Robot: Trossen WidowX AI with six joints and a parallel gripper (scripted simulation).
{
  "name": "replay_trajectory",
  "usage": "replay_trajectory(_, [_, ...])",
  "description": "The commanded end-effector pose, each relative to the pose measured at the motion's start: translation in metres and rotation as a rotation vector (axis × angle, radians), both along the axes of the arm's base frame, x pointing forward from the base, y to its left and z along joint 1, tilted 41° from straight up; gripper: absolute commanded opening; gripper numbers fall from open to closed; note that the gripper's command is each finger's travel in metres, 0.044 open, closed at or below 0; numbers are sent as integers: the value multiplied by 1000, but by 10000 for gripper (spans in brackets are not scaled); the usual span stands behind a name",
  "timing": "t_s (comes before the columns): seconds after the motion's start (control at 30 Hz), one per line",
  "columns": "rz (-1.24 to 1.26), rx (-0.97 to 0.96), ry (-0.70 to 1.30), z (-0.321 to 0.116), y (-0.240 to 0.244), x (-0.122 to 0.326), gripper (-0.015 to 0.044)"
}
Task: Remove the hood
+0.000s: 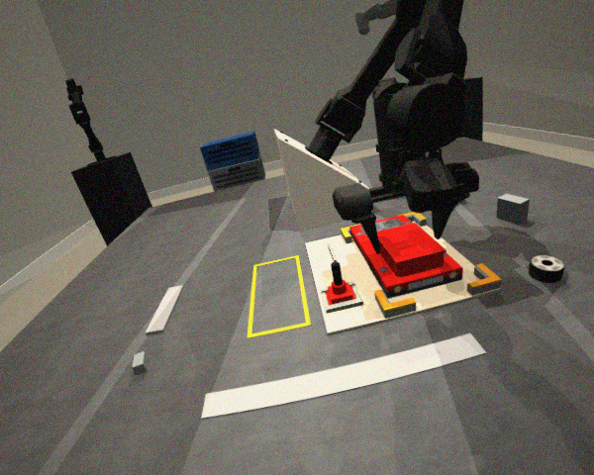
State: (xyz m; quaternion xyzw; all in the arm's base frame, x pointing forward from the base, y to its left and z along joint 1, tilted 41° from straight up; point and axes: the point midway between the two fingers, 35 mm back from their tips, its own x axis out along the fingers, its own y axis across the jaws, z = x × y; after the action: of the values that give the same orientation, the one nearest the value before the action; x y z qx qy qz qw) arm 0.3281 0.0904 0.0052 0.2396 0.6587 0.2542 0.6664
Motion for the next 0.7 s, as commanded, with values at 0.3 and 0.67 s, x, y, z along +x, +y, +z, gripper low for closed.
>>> replay_trajectory(0.3, [-4,3,8,-7,5,-1,440])
replay_trajectory(0.67, [0,1,0,-5,5,0,335])
